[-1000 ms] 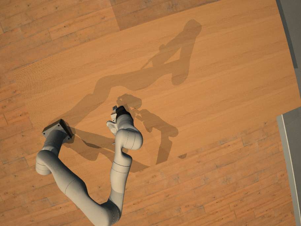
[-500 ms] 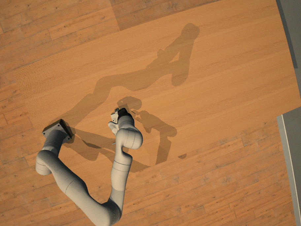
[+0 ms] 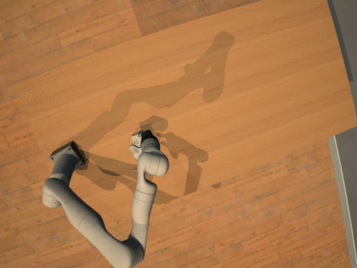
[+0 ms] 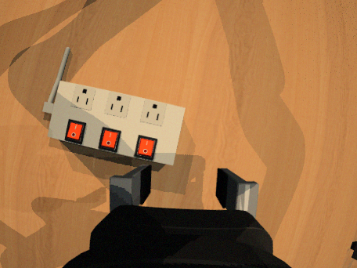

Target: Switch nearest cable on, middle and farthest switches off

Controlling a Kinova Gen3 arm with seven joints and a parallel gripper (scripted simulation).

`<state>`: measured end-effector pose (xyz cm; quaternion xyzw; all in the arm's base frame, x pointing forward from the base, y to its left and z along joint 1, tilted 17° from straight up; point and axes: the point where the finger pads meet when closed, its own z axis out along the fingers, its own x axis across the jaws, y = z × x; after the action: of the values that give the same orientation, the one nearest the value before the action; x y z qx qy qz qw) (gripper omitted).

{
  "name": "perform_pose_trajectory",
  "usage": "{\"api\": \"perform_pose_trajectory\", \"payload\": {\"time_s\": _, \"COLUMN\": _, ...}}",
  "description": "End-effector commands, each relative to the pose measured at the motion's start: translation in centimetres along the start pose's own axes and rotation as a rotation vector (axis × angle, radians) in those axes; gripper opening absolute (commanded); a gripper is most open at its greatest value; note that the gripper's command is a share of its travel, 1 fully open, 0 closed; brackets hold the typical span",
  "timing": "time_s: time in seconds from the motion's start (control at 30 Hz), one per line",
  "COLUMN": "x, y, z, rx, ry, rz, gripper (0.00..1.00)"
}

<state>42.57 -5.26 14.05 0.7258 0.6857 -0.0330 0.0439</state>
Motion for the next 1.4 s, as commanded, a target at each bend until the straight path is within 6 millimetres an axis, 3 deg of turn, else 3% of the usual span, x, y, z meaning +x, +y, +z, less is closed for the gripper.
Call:
{"api": "perform_pose_trajectory", "payload": {"time_s": 0.0, "x": -0.2, "y": -0.1, "z": 0.2, "rx": 0.002, "ry": -0.005, "rz": 0.001, "gripper": 1.0}}
{"api": "perform_pose_trajectory", "payload": {"time_s": 1.37, "x": -3.8, "y": -0.5, "z": 3.2, "rx": -0.008, "ry": -0.083, "rz": 0.029, "gripper": 1.0}}
